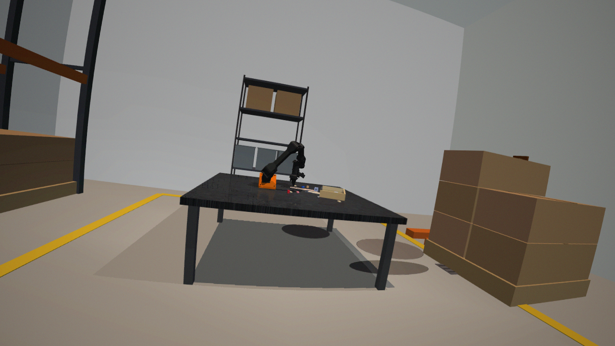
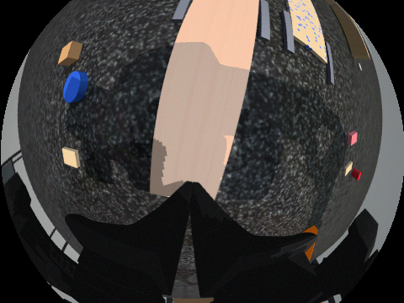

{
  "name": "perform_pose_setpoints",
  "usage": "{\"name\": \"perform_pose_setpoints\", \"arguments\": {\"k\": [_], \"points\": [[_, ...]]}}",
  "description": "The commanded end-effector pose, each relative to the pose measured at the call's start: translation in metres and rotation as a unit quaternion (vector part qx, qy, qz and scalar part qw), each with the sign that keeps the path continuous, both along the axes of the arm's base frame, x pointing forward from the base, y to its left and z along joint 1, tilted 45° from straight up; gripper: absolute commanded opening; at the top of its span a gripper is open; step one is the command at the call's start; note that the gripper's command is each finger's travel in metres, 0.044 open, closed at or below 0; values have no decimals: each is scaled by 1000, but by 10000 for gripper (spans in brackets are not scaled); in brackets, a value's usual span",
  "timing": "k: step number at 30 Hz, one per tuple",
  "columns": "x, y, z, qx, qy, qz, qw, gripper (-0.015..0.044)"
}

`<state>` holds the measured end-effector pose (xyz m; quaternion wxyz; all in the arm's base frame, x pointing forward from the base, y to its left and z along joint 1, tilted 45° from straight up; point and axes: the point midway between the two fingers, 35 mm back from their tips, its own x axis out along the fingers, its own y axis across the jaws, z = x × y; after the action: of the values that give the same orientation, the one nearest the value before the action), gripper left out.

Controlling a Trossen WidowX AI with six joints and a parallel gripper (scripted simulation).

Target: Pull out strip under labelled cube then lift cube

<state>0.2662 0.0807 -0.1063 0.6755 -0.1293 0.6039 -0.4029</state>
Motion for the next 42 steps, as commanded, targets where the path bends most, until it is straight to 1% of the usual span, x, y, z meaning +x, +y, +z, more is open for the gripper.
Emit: {"name": "perform_pose_setpoints", "arguments": {"k": [1, 3, 7, 20, 42], "points": [[7, 21, 17, 7, -7, -1, 1000, 0], [7, 21, 17, 7, -7, -1, 1000, 0], [25, 14, 23, 4, -48, -42, 998, 105], [71, -4, 46, 2, -51, -45, 998, 440], [155, -33, 85, 1, -53, -45, 998, 440]]}}
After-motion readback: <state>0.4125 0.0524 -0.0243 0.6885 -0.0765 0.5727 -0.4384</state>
